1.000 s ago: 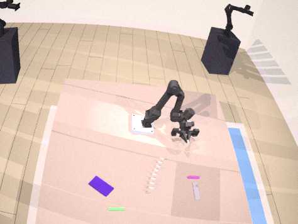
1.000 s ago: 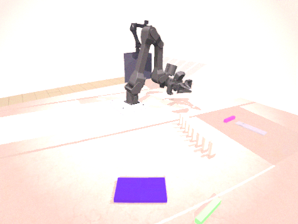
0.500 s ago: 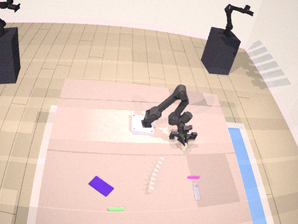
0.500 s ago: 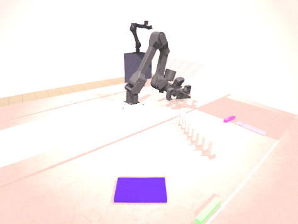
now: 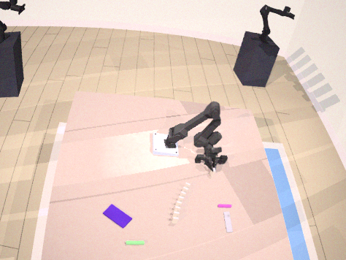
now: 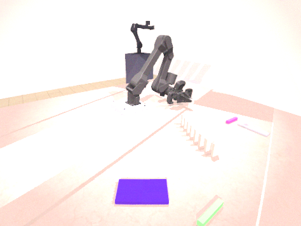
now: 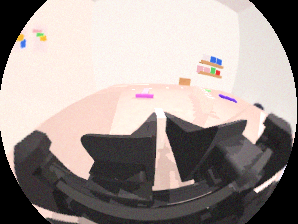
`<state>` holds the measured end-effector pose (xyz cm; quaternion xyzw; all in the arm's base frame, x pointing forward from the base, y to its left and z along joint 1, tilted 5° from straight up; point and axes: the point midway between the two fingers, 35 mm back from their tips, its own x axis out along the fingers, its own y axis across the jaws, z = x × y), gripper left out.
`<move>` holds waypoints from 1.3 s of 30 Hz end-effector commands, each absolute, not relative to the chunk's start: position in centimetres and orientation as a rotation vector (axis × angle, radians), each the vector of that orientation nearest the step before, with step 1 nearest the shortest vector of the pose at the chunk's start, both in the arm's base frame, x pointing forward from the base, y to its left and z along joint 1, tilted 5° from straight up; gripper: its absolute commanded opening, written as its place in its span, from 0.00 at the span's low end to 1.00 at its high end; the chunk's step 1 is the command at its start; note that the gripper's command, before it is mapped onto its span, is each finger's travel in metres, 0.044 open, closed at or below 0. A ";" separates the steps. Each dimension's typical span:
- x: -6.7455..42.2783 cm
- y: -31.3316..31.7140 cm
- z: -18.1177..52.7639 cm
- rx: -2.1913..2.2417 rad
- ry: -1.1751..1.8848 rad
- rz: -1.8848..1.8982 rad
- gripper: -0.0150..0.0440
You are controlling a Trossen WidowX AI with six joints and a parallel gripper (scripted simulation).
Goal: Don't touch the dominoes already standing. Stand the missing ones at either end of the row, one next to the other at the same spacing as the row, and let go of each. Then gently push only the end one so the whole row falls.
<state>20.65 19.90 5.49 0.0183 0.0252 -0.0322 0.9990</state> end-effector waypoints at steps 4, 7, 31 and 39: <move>20.7 19.9 5.5 0.035 0.051 -0.062 0.39; 20.7 19.9 5.5 0.035 0.051 -0.062 0.52; 20.7 20.6 10.5 0.061 0.061 -0.036 1.00; 23.0 29.4 11.4 0.280 0.218 0.200 1.00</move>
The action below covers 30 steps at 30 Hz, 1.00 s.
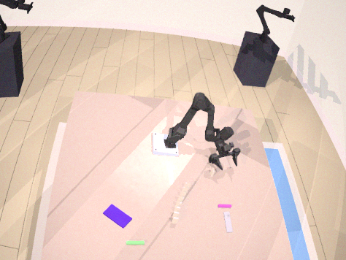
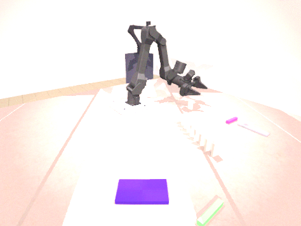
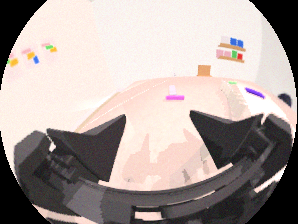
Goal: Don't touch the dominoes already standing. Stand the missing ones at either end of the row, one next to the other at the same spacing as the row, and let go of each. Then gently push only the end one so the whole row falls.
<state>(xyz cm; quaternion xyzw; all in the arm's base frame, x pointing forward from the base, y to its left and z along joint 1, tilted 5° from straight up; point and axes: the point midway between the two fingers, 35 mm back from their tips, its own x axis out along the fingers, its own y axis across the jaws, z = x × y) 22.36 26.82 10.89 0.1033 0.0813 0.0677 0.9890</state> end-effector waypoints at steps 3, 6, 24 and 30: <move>24.1 30.8 11.2 0.349 0.313 0.222 1.00; 25.5 31.3 10.6 0.445 0.463 0.197 1.00; 25.8 22.6 13.0 1.237 1.149 -0.740 1.00; 24.2 20.3 13.9 1.309 1.187 -0.979 1.00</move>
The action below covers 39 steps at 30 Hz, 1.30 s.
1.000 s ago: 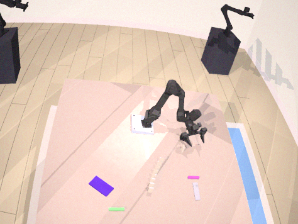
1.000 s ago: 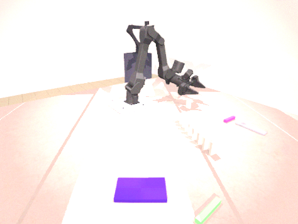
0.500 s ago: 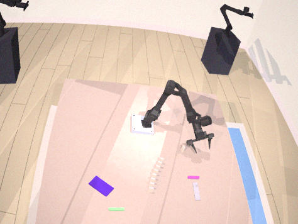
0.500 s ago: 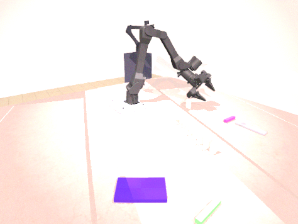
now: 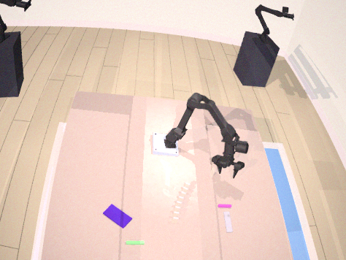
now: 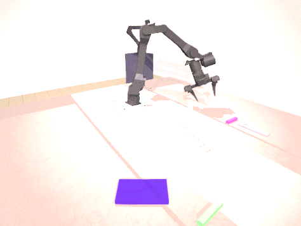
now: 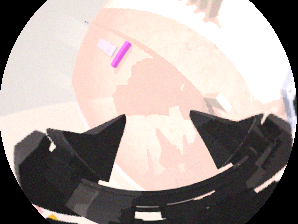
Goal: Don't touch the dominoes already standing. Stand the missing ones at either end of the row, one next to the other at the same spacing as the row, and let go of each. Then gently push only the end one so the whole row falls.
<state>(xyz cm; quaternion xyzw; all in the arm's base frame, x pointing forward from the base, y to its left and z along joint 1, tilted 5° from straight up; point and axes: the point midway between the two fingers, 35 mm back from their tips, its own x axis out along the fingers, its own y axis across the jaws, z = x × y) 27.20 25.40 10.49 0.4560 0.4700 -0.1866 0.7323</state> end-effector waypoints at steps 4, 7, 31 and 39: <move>22.8 18.8 14.8 1.358 1.198 -1.155 1.00; 22.8 18.8 14.8 1.360 1.199 -1.164 1.00; 23.2 19.4 8.1 1.360 1.199 -1.164 1.00; 23.3 19.5 6.9 1.360 1.199 -1.164 1.00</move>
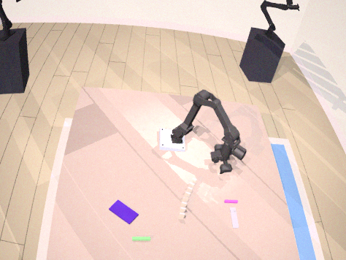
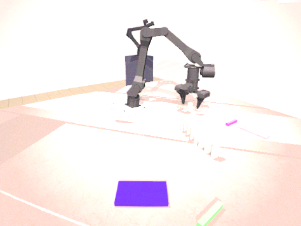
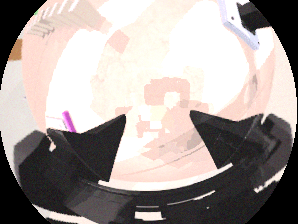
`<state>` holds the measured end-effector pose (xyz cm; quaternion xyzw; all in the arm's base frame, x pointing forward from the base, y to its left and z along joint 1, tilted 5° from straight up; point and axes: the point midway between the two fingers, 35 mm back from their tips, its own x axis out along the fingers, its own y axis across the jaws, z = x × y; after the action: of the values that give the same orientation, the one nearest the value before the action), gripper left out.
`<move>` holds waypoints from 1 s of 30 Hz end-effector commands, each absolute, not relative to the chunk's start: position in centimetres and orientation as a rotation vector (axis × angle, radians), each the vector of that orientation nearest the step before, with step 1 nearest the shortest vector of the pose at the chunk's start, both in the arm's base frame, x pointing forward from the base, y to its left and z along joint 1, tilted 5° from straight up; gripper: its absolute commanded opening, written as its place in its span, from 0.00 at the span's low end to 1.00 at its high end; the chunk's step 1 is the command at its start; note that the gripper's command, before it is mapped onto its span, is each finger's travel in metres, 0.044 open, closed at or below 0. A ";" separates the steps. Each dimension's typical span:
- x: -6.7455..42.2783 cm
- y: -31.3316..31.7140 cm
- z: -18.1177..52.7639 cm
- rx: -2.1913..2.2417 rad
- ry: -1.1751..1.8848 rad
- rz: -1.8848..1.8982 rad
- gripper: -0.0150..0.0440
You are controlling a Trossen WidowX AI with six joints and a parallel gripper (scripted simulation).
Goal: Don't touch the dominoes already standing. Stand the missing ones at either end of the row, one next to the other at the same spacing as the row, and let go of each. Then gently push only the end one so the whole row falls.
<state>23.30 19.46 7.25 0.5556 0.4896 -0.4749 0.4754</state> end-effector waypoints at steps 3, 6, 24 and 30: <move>23.3 19.5 6.8 1.360 1.199 -1.164 0.91; 23.3 19.5 6.8 1.360 1.199 -1.164 0.78; 23.3 19.5 7.0 1.360 1.199 -1.164 0.44; 23.5 19.3 14.3 1.359 1.198 -1.163 0.44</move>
<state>23.30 19.29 10.56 0.5463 0.4894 -0.4874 0.4738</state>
